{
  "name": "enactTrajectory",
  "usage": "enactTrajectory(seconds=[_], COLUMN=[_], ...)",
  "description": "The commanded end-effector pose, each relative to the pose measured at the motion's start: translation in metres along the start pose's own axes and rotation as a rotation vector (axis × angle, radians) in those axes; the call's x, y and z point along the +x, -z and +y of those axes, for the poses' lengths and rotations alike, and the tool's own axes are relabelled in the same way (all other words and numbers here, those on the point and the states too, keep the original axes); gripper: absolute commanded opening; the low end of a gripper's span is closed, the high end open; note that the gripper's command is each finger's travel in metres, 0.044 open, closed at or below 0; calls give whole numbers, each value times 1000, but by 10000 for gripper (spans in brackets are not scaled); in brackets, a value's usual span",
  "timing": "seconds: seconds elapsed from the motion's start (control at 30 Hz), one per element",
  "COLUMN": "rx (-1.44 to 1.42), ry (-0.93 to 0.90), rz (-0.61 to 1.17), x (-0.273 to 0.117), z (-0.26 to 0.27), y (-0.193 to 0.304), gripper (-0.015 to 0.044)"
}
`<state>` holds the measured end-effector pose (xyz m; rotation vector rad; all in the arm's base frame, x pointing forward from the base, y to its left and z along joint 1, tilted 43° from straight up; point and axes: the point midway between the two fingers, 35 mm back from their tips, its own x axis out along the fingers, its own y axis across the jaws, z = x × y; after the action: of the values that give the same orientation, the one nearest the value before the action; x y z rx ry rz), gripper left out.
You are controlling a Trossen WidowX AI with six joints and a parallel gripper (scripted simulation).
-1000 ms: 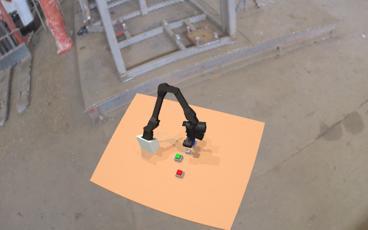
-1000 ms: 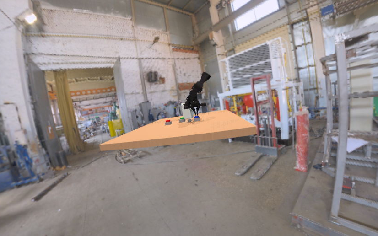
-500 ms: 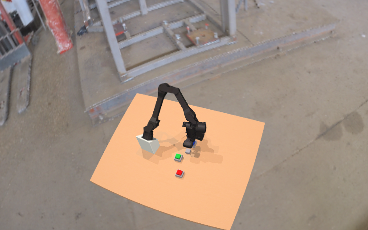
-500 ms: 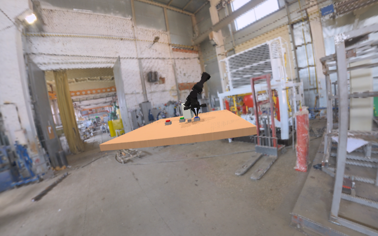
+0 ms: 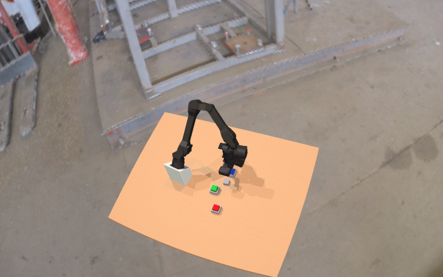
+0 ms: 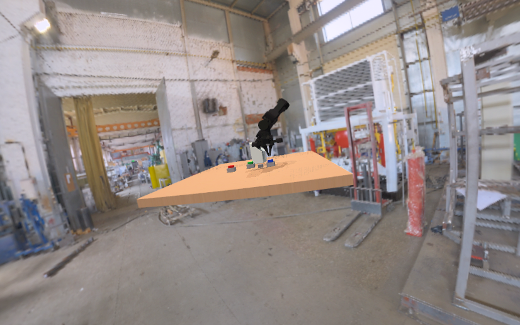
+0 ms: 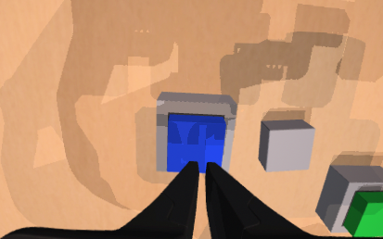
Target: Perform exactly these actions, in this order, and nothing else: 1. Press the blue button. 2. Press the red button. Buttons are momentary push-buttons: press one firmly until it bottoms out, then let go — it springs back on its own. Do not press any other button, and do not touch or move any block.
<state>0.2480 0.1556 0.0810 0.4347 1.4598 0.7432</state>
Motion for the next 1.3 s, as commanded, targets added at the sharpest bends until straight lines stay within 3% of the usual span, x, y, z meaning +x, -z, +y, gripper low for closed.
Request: enactTrajectory(seconds=[0.0,0.13,0.37,0.67,0.93,1.27], rx=[-7,-6,-6,4,-7,-8], ry=[-3,-2,-1,35,13,10], rz=[1,2,2,16,2,1], x=[-14,-63,-66,-68,-68,-64], z=[2,1,-1,-132,-248,-254], y=[-2,-1,-2,-26,-7,-5], gripper=[20,20,20,20,20,20])
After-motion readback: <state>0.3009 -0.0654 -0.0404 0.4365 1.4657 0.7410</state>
